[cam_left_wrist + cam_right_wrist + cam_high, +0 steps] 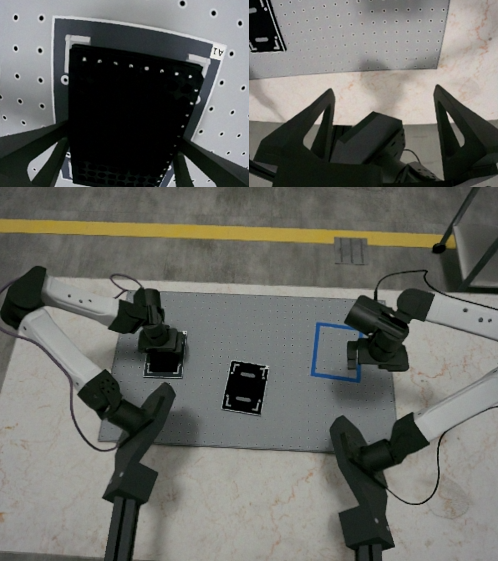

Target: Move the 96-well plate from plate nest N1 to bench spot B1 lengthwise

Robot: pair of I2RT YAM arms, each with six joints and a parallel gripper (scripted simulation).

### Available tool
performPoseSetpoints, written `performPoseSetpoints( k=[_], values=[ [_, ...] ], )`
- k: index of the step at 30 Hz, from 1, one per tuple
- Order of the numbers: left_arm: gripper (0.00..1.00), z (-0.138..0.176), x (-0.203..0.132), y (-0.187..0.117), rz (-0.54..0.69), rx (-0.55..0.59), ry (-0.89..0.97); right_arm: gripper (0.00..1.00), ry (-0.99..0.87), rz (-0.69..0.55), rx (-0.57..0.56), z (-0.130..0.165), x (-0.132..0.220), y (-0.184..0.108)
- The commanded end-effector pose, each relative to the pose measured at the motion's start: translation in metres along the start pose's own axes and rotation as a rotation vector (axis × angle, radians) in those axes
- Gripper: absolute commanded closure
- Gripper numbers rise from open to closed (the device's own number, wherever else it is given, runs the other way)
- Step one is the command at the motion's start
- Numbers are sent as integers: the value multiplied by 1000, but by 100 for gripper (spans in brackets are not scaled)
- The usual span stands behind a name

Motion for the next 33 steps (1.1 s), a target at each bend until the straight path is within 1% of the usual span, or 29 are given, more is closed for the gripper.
performPoseSetpoints(
  k=[1, 18, 19, 20, 33],
  values=[
    [100, -1, 1, -1, 0, -3, -2, 0, 0, 2, -1, -1, -1, -1],
    [100, -1, 1, -1, 0, -3, -2, 0, 0, 2, -1, -1, -1, -1],
    [100, 1, 5, -3, -4, 3, -13, 0, 0, 2, -1, -1, -1, -1],
    [100, -3, 1, -11, -3, -18, 2, 0, 0, 2, -1, -1, -1, -1],
    [100, -7, 2, -29, -5, -25, -8, 0, 0, 2, -1, -1, -1, -1]
  ],
)
Point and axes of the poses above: on each arm, the point where the finger pads meet when closed, its own y axis out along the fingers, its own x axis across the jaws, z = x × y, the point moved 4 cm from there along -y, back along the fingers, and after that the axes turned 6 degrees about y, right-handed, at the moved point
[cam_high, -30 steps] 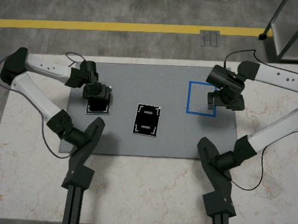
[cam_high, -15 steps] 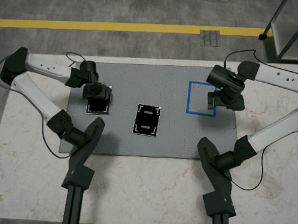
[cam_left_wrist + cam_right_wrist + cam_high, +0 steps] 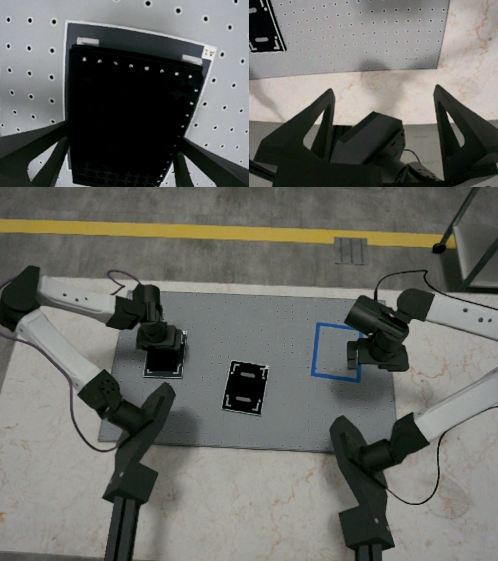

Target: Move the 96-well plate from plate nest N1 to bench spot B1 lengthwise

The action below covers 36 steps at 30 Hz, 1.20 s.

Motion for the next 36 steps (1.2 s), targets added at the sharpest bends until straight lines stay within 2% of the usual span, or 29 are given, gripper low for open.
performPoseSetpoints(
  k=[1, 36],
  values=[
    [100, -5, 0, -15, -3, -15, -3, 0, 0, 2, -1, -1, -1, -1],
    [100, -5, 1, -67, -1, -17, -5, 0, 0, 2, -1, -1, -1, -1]
  ],
)
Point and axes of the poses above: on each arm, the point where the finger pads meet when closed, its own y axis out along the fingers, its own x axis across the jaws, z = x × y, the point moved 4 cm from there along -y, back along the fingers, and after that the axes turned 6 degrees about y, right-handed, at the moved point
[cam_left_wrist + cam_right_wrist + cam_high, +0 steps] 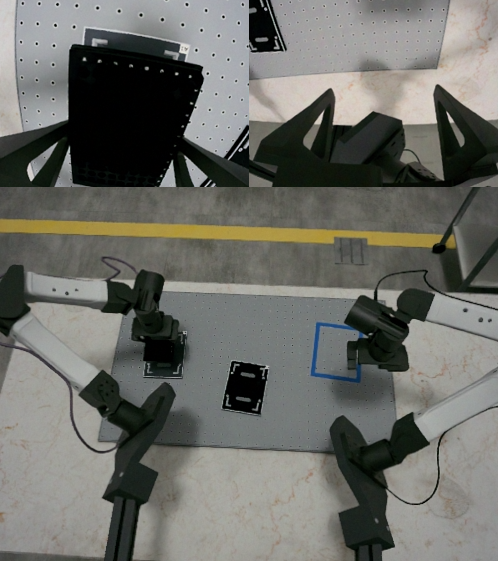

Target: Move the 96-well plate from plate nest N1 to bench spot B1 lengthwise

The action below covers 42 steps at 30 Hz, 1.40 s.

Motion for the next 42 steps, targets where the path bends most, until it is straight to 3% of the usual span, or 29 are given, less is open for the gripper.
performPoseSetpoints(
  k=[1, 28, 33, 42],
  values=[
    [100, -2, 0, -14, -3, -10, -1, 0, 0, 2, -1, -1, -1, -1],
    [100, 3, -1, -11, 0, 12, 3, 0, 0, 2, -1, -1, -1, -1],
    [100, 11, -21, -13, -1, 16, 187, 0, 0, 2, -1, -1, -1, -1],
    [100, 11, -43, -14, -3, -4, 153, 0, 0, 2, -1, -1, -1, -1]
  ],
)
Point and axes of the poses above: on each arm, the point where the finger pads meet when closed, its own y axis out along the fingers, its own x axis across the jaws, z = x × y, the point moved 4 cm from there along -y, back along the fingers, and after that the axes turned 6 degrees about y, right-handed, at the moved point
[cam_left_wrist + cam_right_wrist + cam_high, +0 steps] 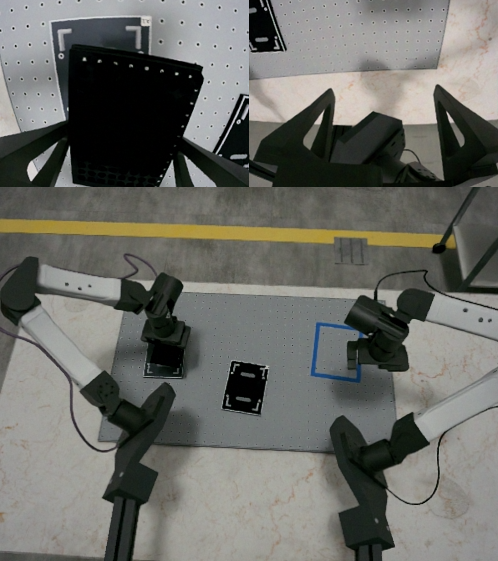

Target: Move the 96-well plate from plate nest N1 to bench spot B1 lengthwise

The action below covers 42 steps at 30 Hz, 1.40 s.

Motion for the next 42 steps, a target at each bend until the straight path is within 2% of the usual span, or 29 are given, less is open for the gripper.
performPoseSetpoints(
  k=[1, 42],
  values=[
    [100, -2, -10, -5, -7, -21, -7, 0, 0, 2, -1, -1, -1, -1],
    [100, 15, -134, -6, 5, -16, 1, 0, 0, 2, -1, -1, -1, -1]
  ],
)
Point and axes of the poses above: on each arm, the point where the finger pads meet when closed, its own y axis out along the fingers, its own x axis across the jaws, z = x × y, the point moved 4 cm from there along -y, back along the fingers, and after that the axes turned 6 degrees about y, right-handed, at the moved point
